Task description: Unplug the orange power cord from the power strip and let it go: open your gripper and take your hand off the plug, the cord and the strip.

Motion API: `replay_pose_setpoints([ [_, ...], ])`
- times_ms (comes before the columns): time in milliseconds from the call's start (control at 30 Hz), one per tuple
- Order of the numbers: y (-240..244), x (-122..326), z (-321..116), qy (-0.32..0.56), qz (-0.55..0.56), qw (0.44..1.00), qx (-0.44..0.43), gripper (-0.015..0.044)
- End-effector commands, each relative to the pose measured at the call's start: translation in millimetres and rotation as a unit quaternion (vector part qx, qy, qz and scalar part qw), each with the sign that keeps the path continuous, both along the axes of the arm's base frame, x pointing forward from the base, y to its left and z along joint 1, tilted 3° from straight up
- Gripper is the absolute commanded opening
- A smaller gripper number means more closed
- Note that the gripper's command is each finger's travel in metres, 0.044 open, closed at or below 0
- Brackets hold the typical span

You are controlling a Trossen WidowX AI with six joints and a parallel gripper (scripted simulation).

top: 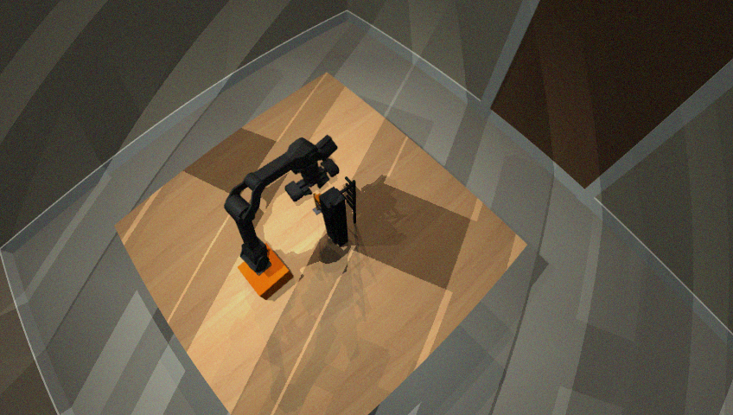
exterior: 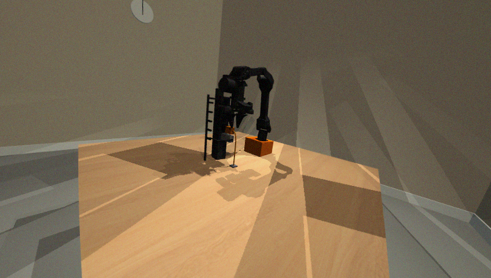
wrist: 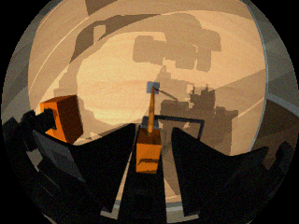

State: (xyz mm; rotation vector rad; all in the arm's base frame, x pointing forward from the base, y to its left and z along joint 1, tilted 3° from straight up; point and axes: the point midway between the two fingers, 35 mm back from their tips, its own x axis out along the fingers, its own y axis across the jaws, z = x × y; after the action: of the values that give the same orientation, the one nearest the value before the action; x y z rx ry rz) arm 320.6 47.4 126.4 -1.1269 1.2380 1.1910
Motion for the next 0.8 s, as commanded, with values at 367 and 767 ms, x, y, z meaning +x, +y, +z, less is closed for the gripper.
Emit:
replay_pose_setpoints([
  [367, -26, -4, -1, 0.002, 0.000, 1.000, -0.003, 0.0160],
  [767, -30, -5, -6, 0.002, 0.000, 1.000, -0.003, 0.0160],
])
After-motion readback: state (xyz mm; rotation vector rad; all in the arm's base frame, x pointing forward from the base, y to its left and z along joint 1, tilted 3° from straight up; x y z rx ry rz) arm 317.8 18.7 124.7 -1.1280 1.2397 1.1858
